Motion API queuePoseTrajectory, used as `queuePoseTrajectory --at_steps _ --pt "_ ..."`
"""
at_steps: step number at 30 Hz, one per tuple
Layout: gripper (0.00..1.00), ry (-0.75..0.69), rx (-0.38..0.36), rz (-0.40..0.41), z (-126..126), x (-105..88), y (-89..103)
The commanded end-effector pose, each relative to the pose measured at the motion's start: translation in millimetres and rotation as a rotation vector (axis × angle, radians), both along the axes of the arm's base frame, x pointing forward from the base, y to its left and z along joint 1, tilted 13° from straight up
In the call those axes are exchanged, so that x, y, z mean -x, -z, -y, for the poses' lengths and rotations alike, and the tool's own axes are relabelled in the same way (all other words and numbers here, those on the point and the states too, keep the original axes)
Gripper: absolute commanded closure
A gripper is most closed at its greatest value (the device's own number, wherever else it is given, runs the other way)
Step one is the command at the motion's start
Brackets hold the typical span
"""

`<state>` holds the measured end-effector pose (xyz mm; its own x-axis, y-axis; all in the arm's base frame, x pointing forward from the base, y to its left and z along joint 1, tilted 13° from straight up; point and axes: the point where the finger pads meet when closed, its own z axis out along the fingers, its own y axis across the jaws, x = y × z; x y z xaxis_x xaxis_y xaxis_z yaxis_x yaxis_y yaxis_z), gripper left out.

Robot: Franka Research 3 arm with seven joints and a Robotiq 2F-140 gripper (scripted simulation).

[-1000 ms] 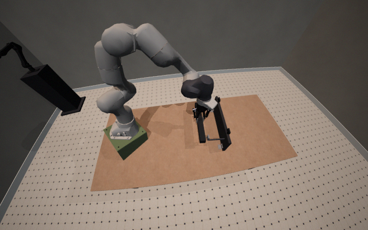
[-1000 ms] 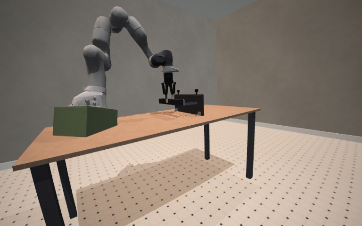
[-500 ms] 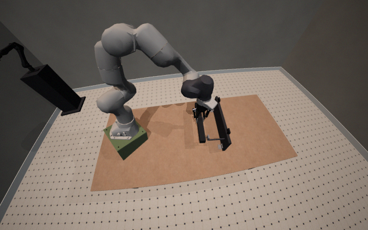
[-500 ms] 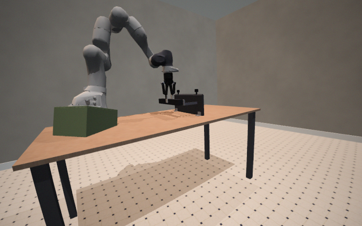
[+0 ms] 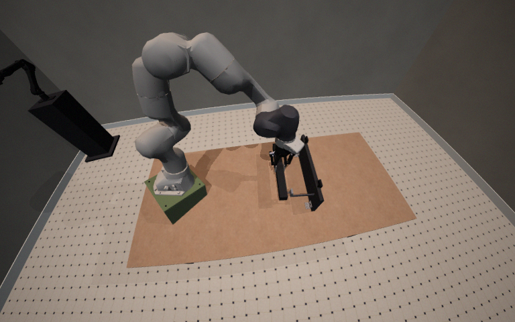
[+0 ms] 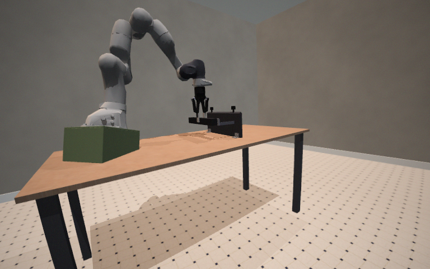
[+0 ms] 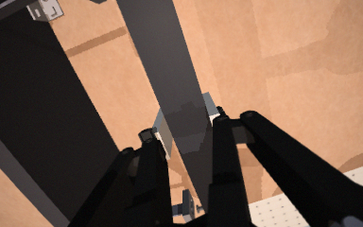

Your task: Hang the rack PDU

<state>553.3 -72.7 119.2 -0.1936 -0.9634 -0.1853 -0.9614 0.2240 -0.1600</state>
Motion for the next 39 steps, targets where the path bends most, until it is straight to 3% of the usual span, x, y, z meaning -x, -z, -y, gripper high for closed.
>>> queuePoseTrajectory --at_steps 1,39 --pt "1.00 0.005 -0.001 0.000 0.6 0.0 -0.6" --pt "1.00 0.006 -0.002 -0.002 4.9 -19.4 -2.8"
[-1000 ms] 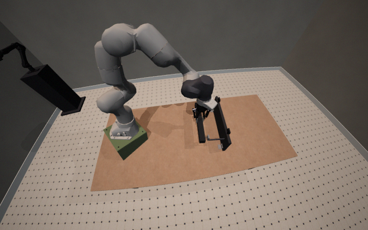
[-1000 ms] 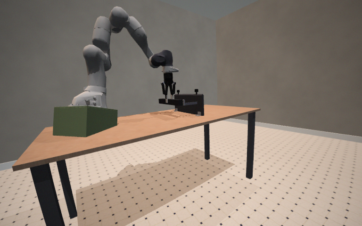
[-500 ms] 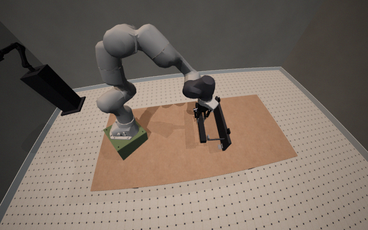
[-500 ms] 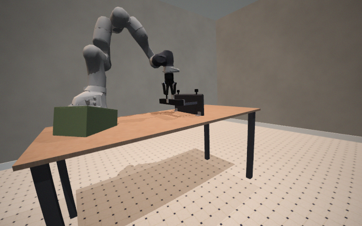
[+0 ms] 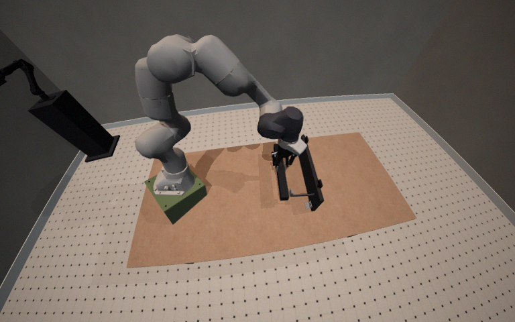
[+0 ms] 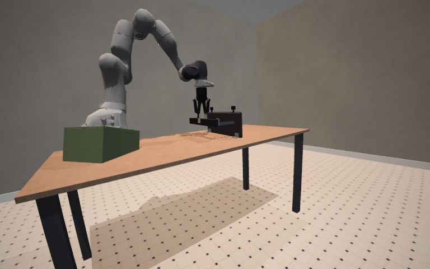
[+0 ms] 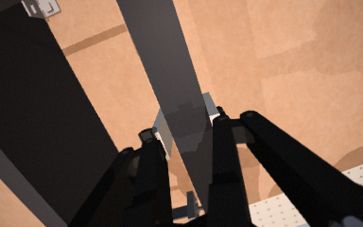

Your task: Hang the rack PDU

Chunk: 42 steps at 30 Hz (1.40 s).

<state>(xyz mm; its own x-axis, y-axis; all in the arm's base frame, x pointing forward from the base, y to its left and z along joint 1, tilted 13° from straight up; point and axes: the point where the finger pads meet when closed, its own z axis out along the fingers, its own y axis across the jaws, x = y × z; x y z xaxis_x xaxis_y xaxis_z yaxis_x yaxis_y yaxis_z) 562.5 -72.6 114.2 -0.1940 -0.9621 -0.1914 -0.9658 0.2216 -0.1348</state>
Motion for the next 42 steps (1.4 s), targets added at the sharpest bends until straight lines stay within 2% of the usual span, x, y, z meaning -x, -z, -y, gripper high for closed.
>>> queuePoseTrajectory --at_steps 1,25,33,42 --pt "1.00 0.011 0.009 0.022 5.1 -10.5 -7.8" --pt "1.00 0.011 0.010 0.023 5.2 -10.7 -8.0" --pt "1.00 0.016 0.020 0.048 5.2 -1.3 -12.2" --pt "1.00 0.016 0.020 0.048 5.2 -1.2 -12.3"
